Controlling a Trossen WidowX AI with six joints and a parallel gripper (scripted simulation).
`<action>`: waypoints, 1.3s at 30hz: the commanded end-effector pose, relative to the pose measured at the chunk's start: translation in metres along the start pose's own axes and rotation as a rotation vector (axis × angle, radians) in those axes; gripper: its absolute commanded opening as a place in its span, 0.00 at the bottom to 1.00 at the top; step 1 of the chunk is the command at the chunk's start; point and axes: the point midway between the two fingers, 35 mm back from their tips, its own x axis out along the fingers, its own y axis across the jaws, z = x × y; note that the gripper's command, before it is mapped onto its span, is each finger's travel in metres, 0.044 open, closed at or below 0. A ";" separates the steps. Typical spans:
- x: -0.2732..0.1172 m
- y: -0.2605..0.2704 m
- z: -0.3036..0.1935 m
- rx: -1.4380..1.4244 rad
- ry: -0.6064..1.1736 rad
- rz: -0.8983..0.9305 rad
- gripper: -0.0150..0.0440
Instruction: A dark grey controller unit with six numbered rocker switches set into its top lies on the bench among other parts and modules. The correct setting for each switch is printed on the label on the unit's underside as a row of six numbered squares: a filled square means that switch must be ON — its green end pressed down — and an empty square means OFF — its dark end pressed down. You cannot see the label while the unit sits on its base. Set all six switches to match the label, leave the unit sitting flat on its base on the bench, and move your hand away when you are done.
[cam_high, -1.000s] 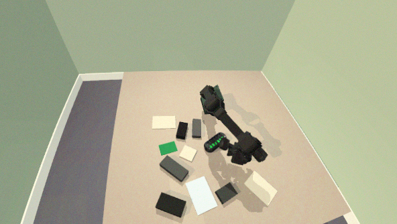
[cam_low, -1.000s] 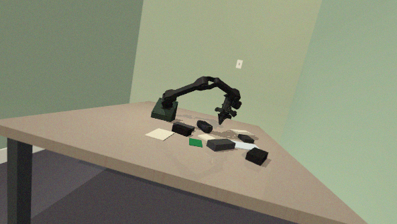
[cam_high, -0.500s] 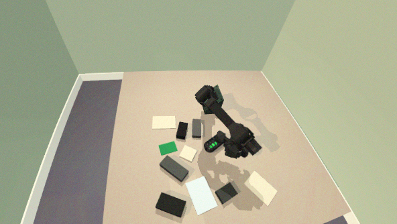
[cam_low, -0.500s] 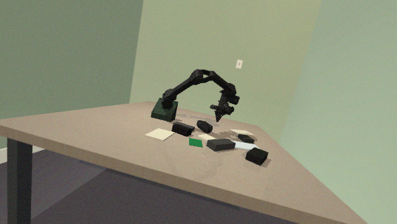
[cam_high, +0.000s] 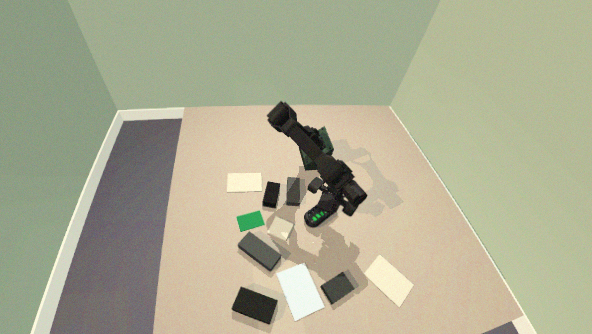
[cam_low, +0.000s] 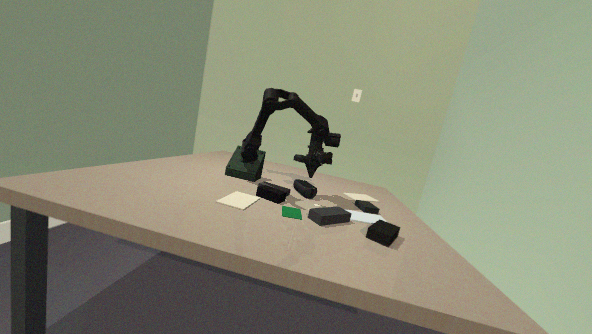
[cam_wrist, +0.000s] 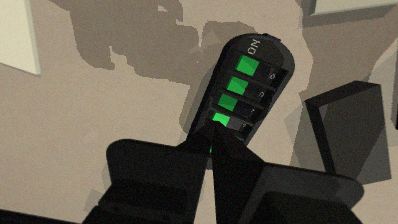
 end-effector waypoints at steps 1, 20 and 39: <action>0.002 -0.020 -0.017 0.069 0.006 0.071 0.25; 0.018 -0.065 -0.065 0.217 0.005 0.249 0.25; 0.048 -0.066 -0.066 0.218 0.007 0.249 0.25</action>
